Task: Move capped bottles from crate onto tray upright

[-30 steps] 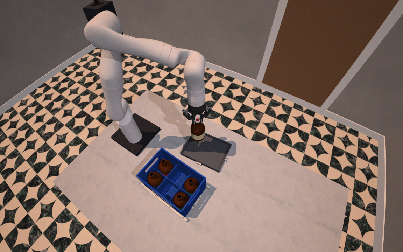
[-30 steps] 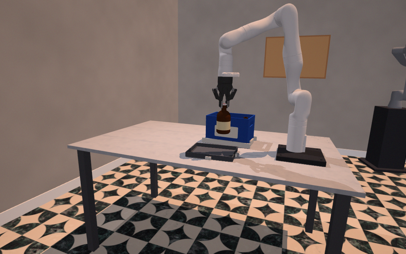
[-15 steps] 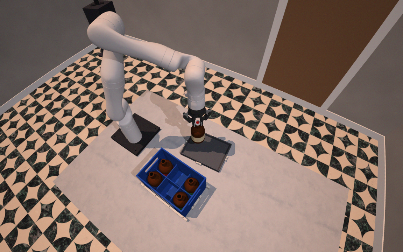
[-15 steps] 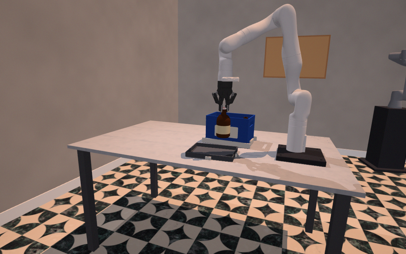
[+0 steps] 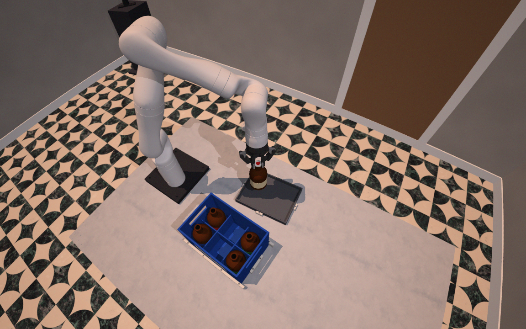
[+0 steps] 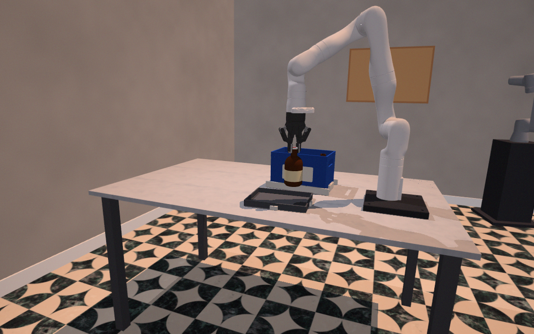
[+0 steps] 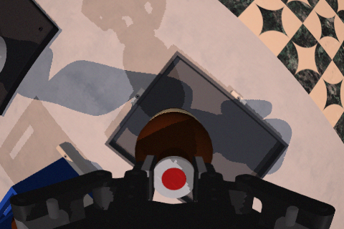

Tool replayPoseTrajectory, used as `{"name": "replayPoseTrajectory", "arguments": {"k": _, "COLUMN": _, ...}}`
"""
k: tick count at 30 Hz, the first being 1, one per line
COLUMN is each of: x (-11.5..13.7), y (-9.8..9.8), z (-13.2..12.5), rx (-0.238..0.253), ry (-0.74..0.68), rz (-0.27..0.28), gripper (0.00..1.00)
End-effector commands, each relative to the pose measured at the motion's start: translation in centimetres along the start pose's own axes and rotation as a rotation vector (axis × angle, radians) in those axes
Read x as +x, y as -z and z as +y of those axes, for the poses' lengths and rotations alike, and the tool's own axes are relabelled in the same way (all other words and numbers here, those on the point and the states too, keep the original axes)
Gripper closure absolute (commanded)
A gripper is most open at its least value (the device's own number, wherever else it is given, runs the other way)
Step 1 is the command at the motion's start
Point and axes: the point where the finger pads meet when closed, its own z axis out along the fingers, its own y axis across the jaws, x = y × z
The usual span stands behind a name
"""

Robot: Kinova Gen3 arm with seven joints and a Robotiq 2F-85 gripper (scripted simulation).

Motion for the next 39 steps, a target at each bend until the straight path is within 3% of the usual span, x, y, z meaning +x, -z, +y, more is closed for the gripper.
{"name": "replayPoseTrajectory", "arguments": {"k": 1, "x": 0.2, "y": -0.8, "z": 0.0, "rx": 0.002, "ry": -0.001, "rz": 0.004, "gripper": 1.00}}
{"name": "replayPoseTrajectory", "arguments": {"k": 26, "x": 0.5, "y": -4.9, "z": 0.0, "rx": 0.004, "ry": -0.001, "rz": 0.008, "gripper": 1.00}}
{"name": "replayPoseTrajectory", "arguments": {"k": 39, "x": 0.5, "y": -5.0, "z": -0.1, "rx": 0.003, "ry": -0.001, "rz": 0.006, "gripper": 1.00}}
